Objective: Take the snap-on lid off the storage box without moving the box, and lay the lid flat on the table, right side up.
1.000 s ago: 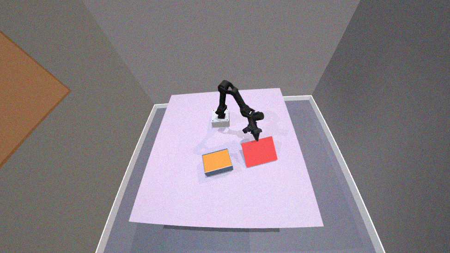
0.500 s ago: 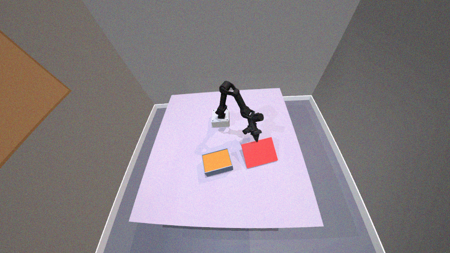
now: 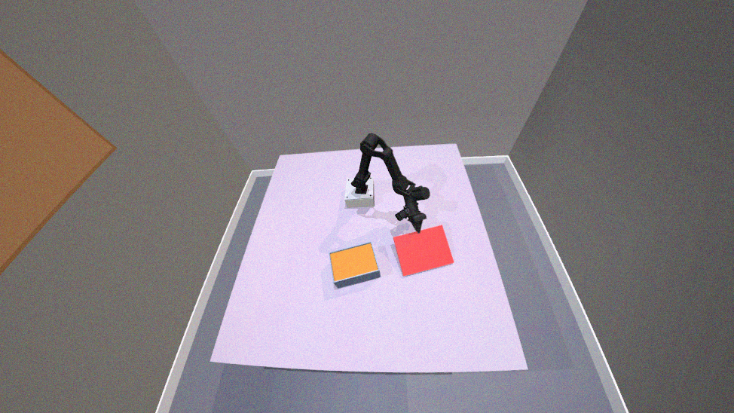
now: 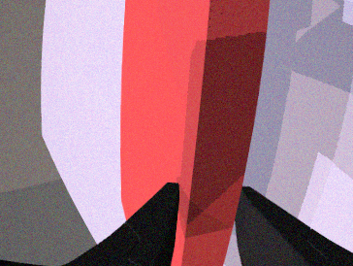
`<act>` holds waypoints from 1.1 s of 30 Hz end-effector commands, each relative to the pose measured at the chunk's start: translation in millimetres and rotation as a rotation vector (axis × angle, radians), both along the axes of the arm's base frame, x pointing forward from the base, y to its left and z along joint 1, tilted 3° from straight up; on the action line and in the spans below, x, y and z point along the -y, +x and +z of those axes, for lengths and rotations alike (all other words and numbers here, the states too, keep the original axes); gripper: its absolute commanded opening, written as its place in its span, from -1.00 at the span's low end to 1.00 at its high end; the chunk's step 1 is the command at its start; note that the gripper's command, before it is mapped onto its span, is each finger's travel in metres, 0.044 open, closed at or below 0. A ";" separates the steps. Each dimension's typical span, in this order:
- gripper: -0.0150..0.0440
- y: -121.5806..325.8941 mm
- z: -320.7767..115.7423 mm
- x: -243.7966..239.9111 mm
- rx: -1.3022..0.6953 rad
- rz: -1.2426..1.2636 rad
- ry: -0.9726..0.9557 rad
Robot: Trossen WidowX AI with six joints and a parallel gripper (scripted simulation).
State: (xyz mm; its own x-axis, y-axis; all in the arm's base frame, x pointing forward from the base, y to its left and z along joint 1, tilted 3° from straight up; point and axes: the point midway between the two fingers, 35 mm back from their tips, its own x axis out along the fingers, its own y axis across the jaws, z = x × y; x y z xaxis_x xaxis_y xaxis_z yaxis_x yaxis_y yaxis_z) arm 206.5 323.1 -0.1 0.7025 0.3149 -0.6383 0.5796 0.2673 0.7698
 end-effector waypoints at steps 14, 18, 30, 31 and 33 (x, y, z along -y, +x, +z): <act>-0.05 0.2 -6.8 0.0 -0.013 0.002 -0.020; 0.31 0.2 -6.8 0.0 -0.013 0.002 -0.020; 1.00 -16.1 -8.2 8.9 -0.015 0.002 -0.020; 1.00 -17.9 -8.2 9.8 -0.015 0.002 -0.020; 1.00 -21.6 -8.2 11.4 -0.015 0.002 -0.020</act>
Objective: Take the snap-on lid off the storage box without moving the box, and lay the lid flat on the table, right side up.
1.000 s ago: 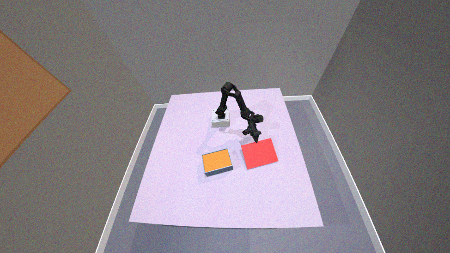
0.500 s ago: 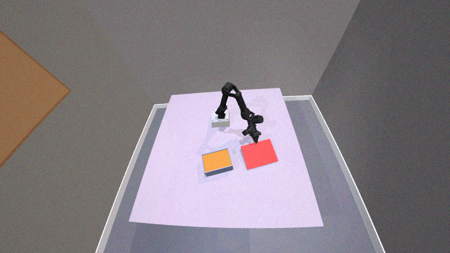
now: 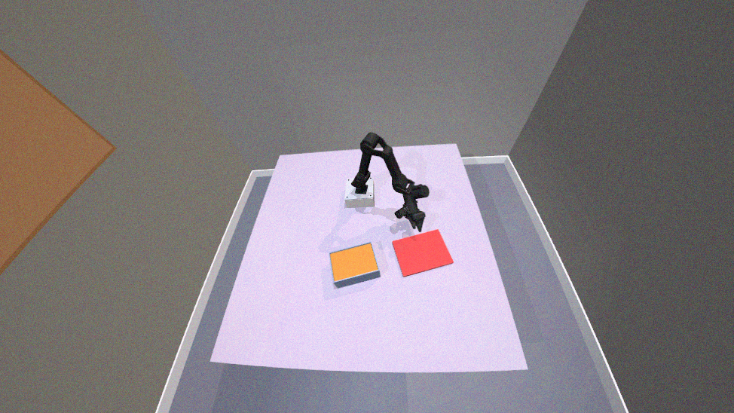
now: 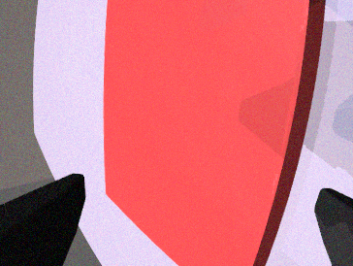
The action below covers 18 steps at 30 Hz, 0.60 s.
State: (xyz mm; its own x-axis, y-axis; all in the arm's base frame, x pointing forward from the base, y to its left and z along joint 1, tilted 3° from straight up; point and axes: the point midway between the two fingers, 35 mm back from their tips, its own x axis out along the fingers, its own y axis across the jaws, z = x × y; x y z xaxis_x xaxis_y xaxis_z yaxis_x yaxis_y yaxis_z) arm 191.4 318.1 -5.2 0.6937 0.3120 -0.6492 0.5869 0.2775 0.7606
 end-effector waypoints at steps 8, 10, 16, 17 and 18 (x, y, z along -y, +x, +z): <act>1.00 -21.3 -3.2 13.2 -0.005 -0.003 -0.011; 1.00 -25.0 -3.2 14.8 -0.005 -0.003 -0.011; 1.00 -36.1 -3.2 19.9 -0.006 -0.003 -0.012; 1.00 -38.0 -3.2 20.7 -0.006 -0.003 -0.012; 1.00 -39.8 -3.2 21.5 -0.007 -0.003 -0.012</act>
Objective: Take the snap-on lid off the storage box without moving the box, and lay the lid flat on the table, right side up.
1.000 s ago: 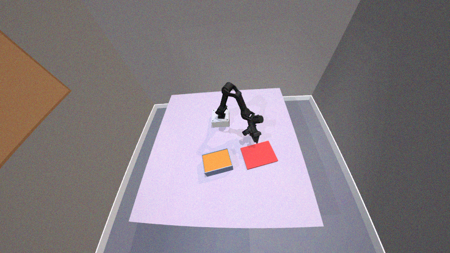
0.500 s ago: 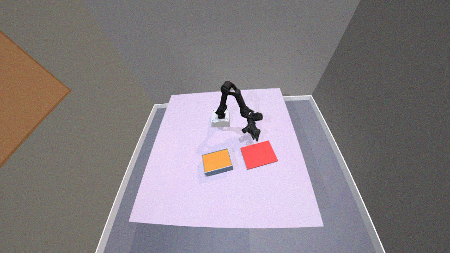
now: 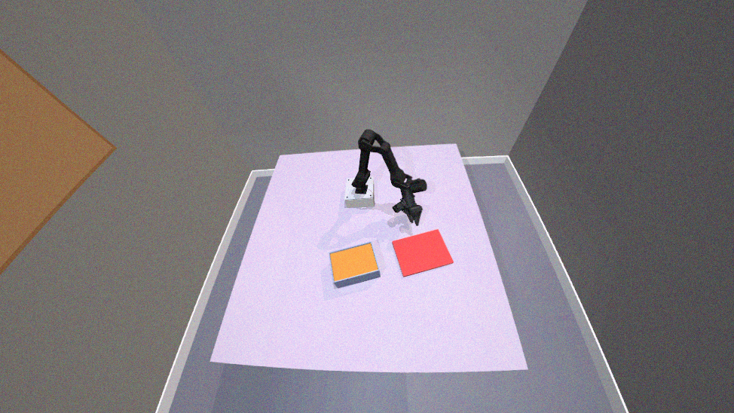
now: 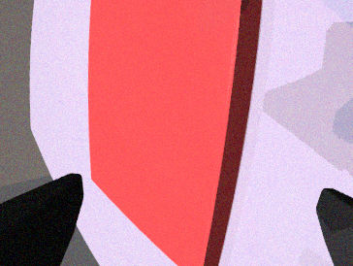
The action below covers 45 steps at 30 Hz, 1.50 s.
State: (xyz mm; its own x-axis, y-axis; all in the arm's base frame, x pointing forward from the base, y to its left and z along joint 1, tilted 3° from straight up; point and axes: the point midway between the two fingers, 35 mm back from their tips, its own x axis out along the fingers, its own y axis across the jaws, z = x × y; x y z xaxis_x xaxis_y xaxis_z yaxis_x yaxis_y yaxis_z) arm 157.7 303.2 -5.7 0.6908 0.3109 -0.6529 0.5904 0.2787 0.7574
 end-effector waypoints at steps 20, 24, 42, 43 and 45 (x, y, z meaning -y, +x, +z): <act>1.00 -20.5 23.5 8.1 -0.003 -0.003 -0.010; 1.00 -23.0 31.1 9.0 -0.003 -0.003 -0.010; 1.00 -34.2 65.1 13.2 -0.004 -0.003 -0.010; 1.00 -34.8 67.0 13.4 -0.004 -0.003 -0.010; 1.00 -36.1 70.8 13.9 -0.005 -0.003 -0.010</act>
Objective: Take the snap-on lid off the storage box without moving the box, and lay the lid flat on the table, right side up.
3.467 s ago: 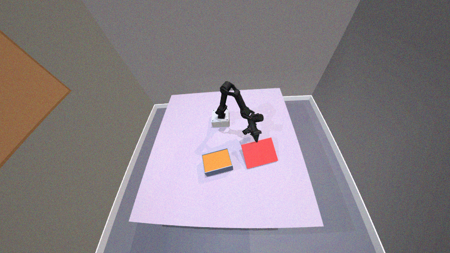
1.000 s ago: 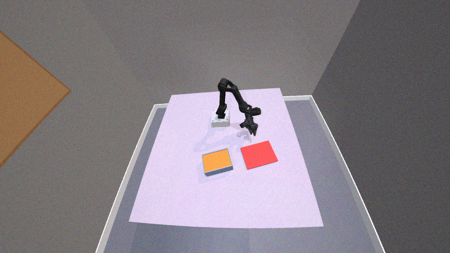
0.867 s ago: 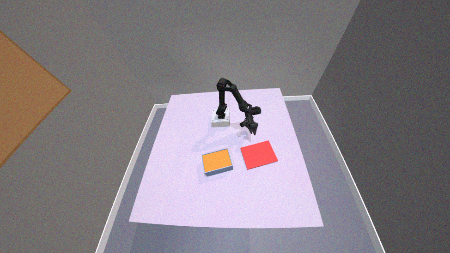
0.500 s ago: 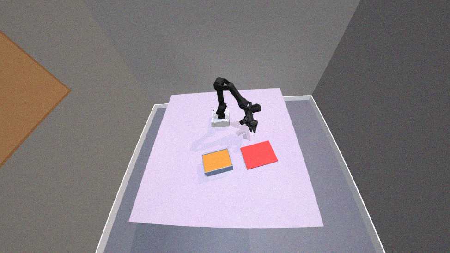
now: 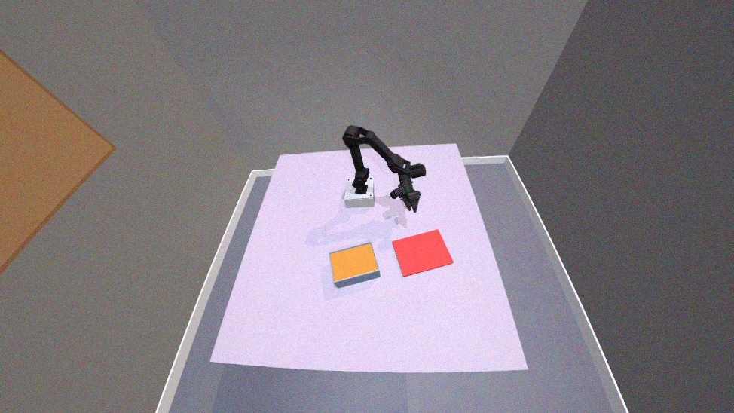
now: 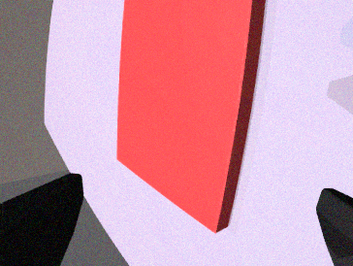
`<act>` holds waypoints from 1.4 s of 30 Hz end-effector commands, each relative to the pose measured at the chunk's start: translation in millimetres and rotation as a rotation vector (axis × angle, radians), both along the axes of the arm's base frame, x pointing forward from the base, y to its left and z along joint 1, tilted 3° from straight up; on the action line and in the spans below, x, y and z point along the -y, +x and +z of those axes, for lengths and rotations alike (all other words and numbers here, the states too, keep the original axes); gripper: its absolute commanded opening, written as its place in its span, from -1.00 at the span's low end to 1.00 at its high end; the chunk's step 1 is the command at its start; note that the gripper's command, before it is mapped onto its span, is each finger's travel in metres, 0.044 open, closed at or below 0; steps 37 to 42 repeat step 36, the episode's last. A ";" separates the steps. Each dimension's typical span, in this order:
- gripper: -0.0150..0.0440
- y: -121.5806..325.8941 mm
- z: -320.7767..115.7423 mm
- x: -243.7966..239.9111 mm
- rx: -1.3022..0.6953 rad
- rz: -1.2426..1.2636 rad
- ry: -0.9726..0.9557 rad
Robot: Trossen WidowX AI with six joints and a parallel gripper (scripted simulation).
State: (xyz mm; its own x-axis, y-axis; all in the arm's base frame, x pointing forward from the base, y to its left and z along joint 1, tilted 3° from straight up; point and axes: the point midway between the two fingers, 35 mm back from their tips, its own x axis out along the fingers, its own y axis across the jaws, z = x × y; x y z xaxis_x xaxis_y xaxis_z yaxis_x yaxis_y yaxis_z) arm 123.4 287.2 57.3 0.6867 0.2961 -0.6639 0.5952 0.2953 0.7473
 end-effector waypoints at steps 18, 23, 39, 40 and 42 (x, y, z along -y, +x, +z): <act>1.00 -3.6 11.0 1.2 0.002 -0.003 0.012; 1.00 -3.6 11.0 1.2 0.002 -0.003 0.012; 1.00 -3.6 11.0 1.2 0.002 -0.003 0.012; 1.00 -3.6 11.0 1.2 0.002 -0.003 0.012; 1.00 -3.6 11.0 1.2 0.002 -0.003 0.012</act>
